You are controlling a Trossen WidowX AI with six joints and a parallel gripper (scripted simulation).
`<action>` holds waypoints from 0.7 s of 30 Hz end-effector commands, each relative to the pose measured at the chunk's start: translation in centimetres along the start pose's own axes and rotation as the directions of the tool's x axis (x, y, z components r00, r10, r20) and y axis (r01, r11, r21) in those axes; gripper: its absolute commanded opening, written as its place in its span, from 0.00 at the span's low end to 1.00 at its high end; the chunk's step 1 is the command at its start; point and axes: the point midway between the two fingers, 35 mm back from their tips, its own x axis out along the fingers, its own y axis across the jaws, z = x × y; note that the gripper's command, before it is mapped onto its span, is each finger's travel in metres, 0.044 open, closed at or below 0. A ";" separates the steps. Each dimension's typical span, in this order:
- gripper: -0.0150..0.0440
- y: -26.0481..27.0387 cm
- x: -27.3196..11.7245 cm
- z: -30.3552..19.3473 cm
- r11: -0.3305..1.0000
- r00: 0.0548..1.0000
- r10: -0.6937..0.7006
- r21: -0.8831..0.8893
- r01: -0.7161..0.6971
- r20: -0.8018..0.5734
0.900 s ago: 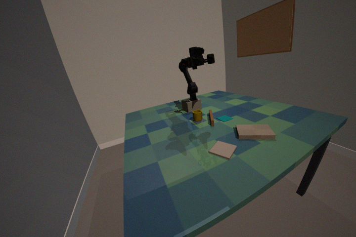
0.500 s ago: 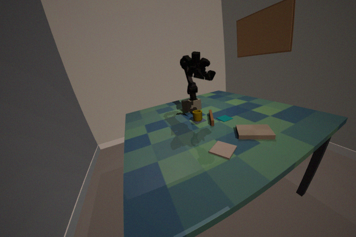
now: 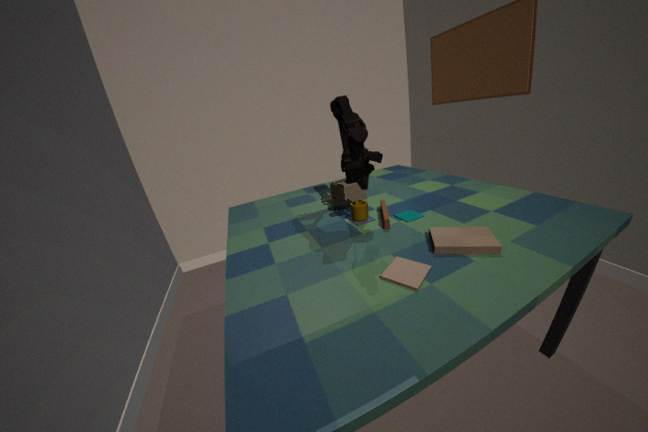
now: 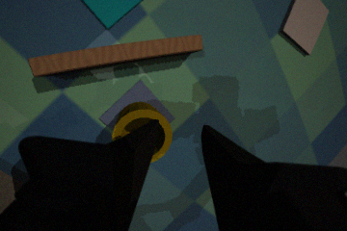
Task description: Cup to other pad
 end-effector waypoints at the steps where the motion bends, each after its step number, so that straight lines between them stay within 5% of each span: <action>1: 0.54 4.3 1.8 -4.0 0.914 0.939 0.291 -0.237 -0.330 -0.184; 21: 0.54 4.9 2.5 -4.3 0.914 0.939 0.291 -0.237 -0.330 -0.185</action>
